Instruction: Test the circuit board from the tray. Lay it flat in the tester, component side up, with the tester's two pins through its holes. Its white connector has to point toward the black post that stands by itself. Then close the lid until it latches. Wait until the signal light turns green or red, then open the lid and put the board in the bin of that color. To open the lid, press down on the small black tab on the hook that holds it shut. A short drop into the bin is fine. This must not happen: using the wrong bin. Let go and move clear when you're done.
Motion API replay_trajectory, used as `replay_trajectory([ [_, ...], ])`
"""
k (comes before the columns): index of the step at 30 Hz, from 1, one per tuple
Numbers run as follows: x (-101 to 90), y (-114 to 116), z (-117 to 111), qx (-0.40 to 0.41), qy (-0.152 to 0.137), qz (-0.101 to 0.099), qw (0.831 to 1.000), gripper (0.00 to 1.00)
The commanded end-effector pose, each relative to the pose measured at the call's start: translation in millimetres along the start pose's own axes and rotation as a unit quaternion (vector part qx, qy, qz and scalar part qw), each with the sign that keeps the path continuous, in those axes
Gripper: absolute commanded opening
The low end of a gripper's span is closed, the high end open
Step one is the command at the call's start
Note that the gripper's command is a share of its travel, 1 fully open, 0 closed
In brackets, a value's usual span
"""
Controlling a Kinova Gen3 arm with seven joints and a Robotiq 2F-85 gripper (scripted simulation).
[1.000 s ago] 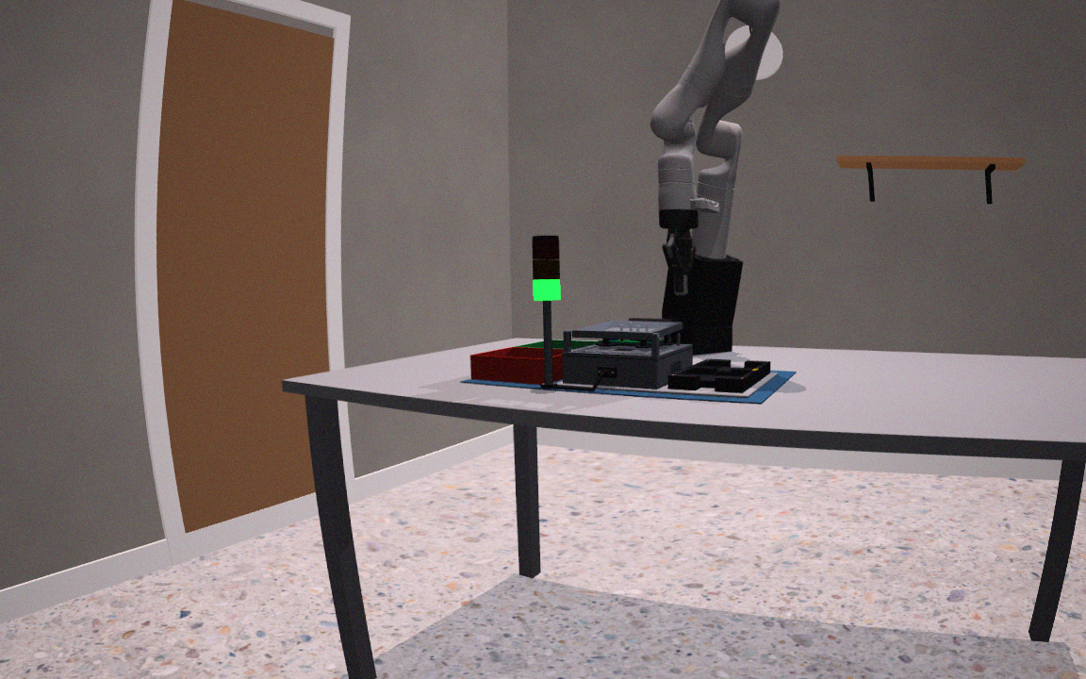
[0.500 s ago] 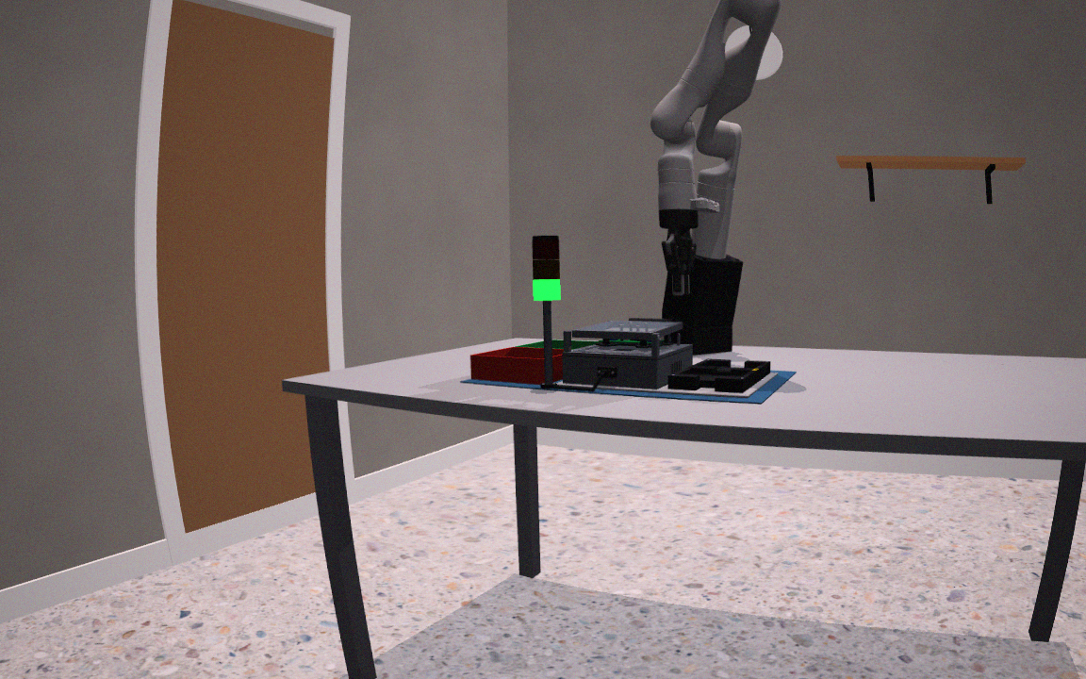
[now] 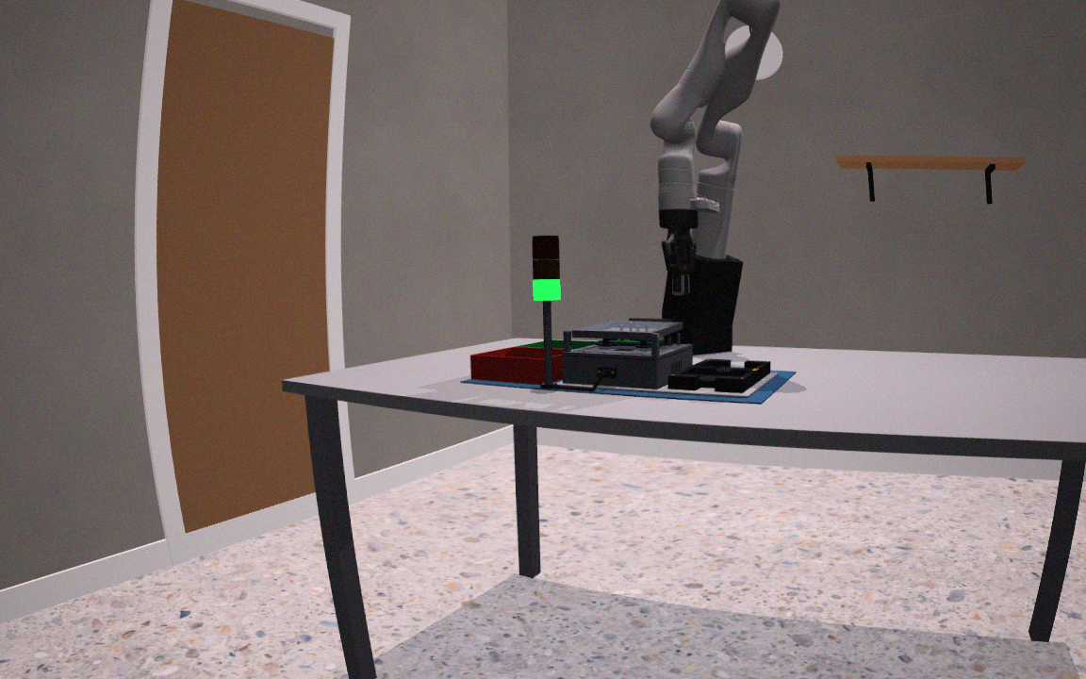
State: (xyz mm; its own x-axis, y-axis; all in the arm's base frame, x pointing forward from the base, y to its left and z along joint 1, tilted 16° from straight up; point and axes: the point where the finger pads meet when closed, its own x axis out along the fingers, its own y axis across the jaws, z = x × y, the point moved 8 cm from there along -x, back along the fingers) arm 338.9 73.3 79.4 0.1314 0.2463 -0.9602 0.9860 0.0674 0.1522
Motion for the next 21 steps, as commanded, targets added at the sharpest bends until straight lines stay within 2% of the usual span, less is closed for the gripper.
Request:
replay_trajectory([
  [1, -0.4, 0, 0, 0.000, 0.000, 0.001, 1.000, 0.26],
  [14, -0.4, 0, 2, 0.000, 0.000, 0.001, 1.000, 0.26],
  [21, -0.4, -1, 21, 0.000, 0.000, 0.001, 1.000, 0.26],
])
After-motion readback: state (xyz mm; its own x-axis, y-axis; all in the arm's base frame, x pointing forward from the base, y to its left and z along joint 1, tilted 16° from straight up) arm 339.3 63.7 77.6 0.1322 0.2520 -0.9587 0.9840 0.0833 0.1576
